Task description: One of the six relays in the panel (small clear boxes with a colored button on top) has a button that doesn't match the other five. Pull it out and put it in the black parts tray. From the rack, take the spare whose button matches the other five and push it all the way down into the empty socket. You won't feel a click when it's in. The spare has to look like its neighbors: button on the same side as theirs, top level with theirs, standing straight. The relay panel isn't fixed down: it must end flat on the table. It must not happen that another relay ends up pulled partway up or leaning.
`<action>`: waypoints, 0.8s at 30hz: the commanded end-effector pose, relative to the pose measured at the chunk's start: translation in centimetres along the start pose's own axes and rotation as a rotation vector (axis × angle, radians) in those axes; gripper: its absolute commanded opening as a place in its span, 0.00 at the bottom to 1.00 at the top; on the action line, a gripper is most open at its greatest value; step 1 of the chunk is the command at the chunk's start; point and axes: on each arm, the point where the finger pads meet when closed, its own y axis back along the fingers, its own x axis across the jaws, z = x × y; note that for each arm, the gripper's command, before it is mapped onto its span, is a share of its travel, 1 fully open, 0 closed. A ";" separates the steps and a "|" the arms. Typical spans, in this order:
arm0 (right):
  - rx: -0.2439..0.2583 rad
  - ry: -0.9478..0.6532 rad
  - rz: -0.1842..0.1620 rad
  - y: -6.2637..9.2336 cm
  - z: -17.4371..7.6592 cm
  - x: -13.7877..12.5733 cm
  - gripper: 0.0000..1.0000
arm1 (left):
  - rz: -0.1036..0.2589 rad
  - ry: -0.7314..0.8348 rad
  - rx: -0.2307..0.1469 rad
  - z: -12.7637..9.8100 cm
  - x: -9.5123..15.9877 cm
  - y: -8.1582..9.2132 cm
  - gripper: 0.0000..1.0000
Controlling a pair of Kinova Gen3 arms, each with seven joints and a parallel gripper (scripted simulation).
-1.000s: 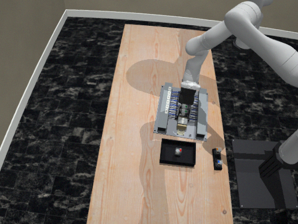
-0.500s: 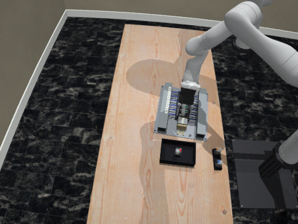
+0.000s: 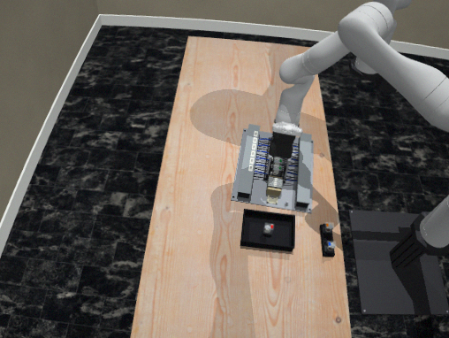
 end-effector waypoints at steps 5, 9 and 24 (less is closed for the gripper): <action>-0.002 0.000 0.000 0.1 0.0 0.0 1.00 | 0.002 0.001 -0.001 0.0 0.1 0.3 1.00; -0.002 0.000 0.000 0.1 0.0 0.0 1.00 | 0.002 0.001 -0.001 -0.1 0.1 0.4 1.00; -0.002 0.000 0.000 0.1 0.0 0.0 1.00 | 0.003 0.001 -0.001 -0.2 0.1 0.7 1.00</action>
